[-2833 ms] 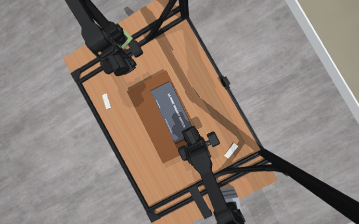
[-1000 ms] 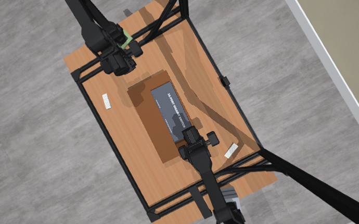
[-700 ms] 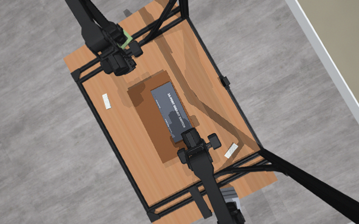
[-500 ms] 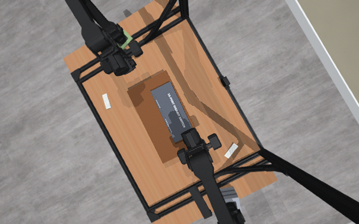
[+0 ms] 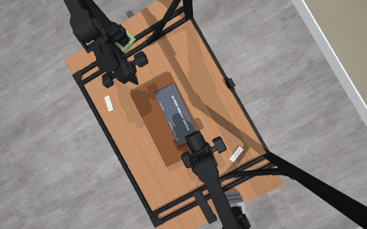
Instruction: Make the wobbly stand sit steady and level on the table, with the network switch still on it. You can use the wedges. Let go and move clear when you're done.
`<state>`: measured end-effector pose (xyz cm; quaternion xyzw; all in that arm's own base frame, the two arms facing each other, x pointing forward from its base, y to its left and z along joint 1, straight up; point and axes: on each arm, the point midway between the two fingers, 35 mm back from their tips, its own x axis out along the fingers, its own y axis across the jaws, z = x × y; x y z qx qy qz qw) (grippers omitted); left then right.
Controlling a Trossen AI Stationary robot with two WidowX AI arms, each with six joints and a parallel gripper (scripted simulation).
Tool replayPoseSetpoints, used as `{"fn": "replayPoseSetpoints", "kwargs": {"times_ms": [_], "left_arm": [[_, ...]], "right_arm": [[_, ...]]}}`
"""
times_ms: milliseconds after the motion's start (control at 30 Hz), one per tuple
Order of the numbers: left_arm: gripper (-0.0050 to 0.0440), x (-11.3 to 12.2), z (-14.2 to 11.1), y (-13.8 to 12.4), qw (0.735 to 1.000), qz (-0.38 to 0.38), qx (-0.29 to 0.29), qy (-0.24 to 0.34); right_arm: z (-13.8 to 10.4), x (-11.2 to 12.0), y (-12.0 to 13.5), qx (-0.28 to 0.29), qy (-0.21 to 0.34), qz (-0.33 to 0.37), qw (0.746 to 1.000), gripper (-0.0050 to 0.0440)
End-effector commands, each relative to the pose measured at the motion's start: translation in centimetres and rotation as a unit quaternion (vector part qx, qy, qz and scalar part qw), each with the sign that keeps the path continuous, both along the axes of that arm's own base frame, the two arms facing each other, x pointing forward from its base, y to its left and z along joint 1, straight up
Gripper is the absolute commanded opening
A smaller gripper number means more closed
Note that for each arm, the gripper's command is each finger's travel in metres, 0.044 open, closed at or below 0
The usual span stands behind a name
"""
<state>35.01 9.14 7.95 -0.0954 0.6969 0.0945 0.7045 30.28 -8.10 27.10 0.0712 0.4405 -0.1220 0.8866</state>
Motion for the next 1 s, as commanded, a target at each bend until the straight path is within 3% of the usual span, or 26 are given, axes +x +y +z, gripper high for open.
{"fn": "replayPoseSetpoints", "kwargs": {"times_ms": [0,100,267,433,667,967], "left_arm": [[0.0000,0.0,-0.1,0.0,1.000,0.000,0.000,0.000],[0.0000,0.0,0.0,0.0,1.000,0.000,0.000,0.000],[0.0000,0.0,0.0,0.0,1.000,0.000,0.000,0.000],[0.0000,0.0,0.0,0.0,1.000,0.000,0.000,0.000],[0.0000,0.0,0.0,0.0,1.000,0.000,0.000,0.000],[0.0000,0.0,0.0,0.0,1.000,0.000,0.000,0.000]], "right_arm": [[1.6,1.8,-0.5,-0.013,-0.041,0.001,0.999,0.0000],[1.6,1.1,-0.3,-0.010,-0.038,0.000,0.999,0.0000],[8.0,4.0,-1.1,-0.047,-0.169,0.001,0.985,0.0000],[15.3,5.5,-1.5,-0.083,-0.297,0.002,0.951,0.0000],[15.1,4.8,-1.3,-0.081,-0.297,0.001,0.952,0.0000],[27.7,3.7,-1.0,-0.137,-0.494,0.001,0.858,0.0000]]}}
